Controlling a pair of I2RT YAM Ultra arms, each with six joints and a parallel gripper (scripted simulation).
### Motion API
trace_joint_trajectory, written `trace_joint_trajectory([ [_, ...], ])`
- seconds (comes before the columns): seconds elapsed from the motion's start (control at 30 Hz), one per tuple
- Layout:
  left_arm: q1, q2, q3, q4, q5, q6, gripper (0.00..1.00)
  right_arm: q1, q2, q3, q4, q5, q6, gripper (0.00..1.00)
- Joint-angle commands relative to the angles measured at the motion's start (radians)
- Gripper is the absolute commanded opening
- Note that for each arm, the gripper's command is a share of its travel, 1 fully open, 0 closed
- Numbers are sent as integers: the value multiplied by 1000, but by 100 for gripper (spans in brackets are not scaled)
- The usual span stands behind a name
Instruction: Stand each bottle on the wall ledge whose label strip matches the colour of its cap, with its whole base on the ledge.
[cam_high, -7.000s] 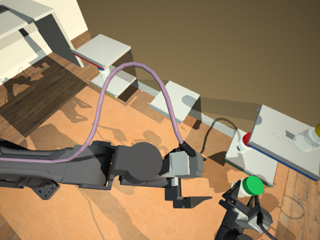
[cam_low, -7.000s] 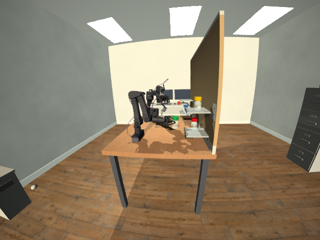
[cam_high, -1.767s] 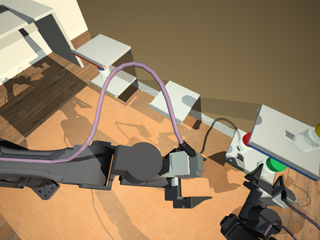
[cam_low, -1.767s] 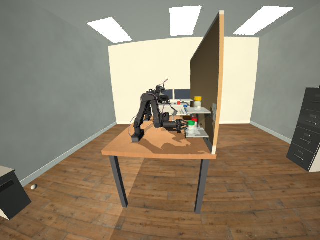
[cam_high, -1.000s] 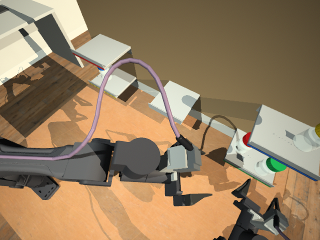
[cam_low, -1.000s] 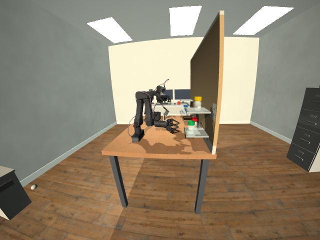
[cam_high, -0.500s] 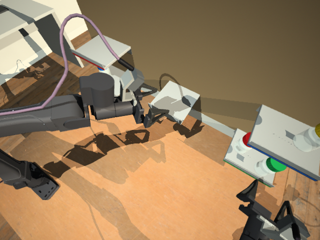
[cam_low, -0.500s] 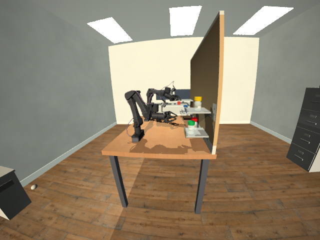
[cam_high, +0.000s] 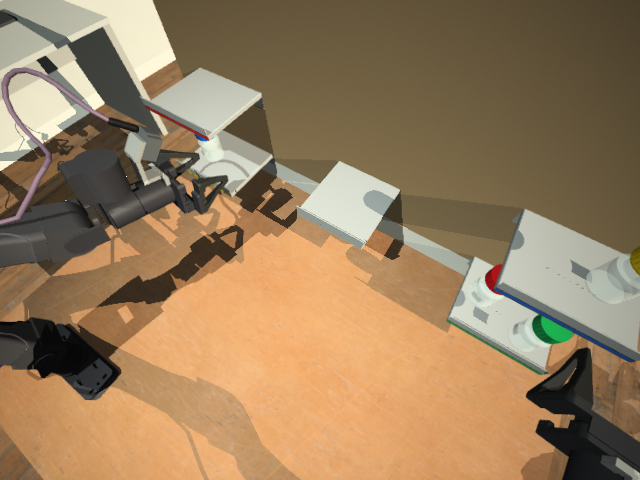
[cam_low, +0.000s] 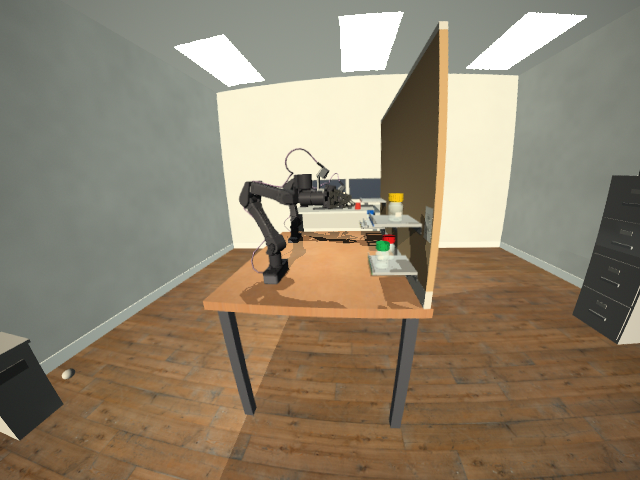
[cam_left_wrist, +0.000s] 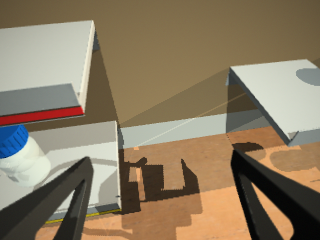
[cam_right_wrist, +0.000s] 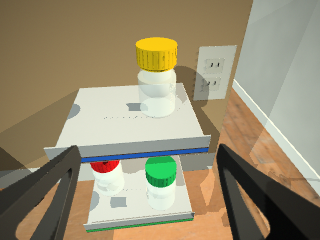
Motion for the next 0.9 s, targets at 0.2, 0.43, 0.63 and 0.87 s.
trace_joint_trajectory([
  [0.2, 148, -169, -258, 218, 8, -9, 100, -16, 2, 260, -308, -24, -16, 100],
  [0.43, 197, -214, -345, 236, 9, -11, 100, -18, 16, 322, -321, -22, -21, 100],
  [0.63, 198, -215, -336, 235, 10, -10, 100, -18, 16, 323, -323, -22, -20, 100],
  [0.87, 192, -206, -335, 235, 10, -3, 100, -12, 8, 313, -324, -16, -15, 100],
])
